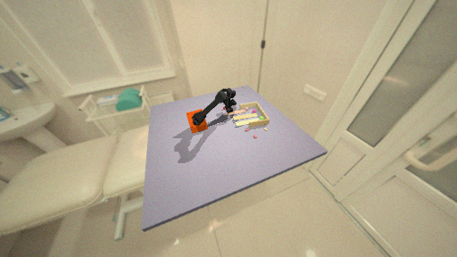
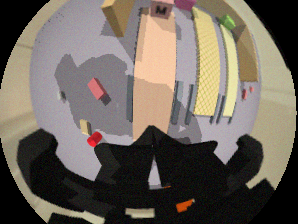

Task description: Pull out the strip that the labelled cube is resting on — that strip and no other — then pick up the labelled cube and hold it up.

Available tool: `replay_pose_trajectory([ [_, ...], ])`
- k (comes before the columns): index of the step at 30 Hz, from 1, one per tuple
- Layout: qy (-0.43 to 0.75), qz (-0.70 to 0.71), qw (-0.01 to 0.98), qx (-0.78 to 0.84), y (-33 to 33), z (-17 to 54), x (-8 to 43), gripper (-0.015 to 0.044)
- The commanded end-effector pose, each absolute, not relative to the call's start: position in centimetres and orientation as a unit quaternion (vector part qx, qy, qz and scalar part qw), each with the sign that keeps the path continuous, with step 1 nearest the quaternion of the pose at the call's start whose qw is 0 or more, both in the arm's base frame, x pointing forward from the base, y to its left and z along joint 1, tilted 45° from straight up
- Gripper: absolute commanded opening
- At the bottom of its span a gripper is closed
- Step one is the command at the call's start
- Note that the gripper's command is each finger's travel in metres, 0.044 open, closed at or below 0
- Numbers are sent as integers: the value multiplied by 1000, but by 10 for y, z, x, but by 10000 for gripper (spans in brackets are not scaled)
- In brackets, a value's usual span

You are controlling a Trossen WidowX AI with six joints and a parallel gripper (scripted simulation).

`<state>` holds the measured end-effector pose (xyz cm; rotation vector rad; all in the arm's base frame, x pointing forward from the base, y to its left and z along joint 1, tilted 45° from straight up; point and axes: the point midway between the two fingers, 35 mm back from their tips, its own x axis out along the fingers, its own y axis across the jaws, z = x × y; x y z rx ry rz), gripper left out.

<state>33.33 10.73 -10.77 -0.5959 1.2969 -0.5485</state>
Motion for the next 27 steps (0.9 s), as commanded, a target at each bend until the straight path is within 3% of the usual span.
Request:
replay_pose_trajectory([
  [1,597,-251,713,-268,102,-112,321,0],
  [27,598,-250,713,-269,99,-119,281,0],
])
